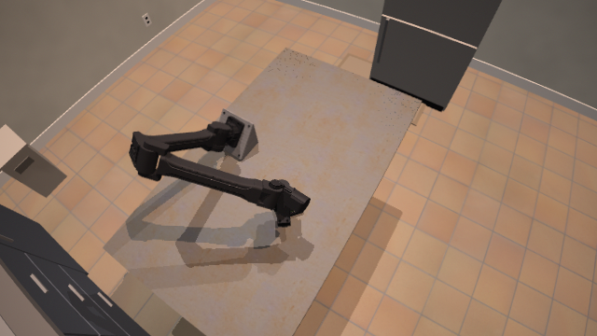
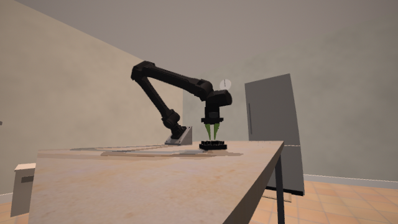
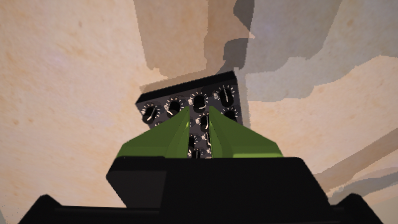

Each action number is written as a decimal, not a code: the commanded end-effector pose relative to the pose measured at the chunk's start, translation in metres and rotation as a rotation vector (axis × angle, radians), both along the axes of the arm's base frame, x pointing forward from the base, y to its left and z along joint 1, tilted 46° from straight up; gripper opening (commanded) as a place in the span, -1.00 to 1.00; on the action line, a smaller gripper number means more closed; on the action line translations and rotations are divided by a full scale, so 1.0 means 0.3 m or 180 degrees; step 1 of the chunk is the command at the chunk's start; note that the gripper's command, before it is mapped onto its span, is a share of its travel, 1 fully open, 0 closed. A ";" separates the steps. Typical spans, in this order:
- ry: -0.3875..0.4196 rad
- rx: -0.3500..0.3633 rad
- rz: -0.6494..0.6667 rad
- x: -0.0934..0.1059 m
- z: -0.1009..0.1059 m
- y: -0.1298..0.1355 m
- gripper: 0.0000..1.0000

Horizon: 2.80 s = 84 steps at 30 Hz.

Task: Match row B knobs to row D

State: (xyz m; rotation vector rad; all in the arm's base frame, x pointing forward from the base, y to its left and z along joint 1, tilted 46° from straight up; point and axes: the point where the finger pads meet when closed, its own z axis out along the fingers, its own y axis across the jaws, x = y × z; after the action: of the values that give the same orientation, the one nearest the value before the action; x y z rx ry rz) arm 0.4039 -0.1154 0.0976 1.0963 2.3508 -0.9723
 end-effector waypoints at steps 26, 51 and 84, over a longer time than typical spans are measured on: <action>-0.0067 -0.0006 0.0068 0.024 0.001 0.043 -0.63; -0.0067 -0.0006 0.0068 0.024 0.001 0.043 -0.63; -0.0092 -0.0005 0.0067 0.045 0.007 0.047 -0.63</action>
State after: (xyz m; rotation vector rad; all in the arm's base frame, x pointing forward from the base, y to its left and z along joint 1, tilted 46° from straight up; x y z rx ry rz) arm 0.4003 -0.1140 0.0936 1.0987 2.3524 -0.9752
